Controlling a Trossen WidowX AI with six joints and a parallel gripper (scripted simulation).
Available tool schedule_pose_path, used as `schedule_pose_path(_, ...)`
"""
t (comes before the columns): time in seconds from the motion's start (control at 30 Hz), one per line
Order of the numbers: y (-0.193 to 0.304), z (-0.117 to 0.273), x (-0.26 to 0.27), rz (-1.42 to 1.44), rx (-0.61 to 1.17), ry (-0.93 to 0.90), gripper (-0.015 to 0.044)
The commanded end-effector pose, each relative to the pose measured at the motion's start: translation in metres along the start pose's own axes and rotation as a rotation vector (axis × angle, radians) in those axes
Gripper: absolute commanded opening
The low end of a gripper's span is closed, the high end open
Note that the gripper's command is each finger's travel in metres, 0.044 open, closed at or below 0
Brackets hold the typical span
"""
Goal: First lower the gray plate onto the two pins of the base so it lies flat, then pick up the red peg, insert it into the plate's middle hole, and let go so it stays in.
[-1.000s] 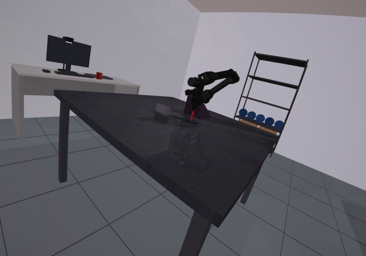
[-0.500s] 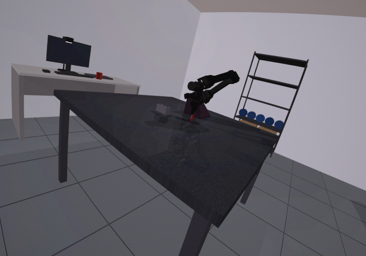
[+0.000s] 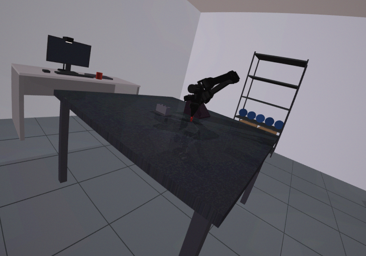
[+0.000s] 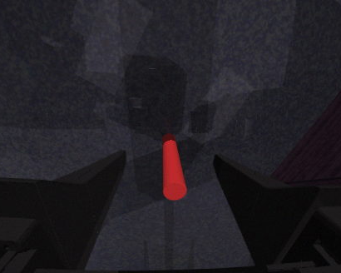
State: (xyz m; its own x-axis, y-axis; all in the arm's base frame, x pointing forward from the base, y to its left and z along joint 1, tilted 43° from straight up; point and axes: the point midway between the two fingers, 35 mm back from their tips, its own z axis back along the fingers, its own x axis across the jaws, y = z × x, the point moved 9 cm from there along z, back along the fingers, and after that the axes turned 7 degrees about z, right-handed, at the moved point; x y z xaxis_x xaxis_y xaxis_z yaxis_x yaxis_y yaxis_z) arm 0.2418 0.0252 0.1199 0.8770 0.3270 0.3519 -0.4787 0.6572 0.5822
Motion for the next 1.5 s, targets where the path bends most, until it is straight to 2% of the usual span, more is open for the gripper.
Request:
schedule_pose_path(0.0,0.000,-0.001,0.000,-0.006,0.004,-0.002,0.0230)
schedule_pose_path(0.27,0.000,-0.001,0.000,-0.006,0.004,-0.002,0.0020)
schedule_pose_path(0.37,0.000,-0.001,0.000,-0.006,0.004,-0.002,0.0000)
schedule_pose_path(0.7,-0.001,0.006,0.001,-0.006,0.001,-0.001,0.0000)
schedule_pose_path(1.47,-0.006,0.077,0.005,-0.007,-0.006,0.003,0.0000)
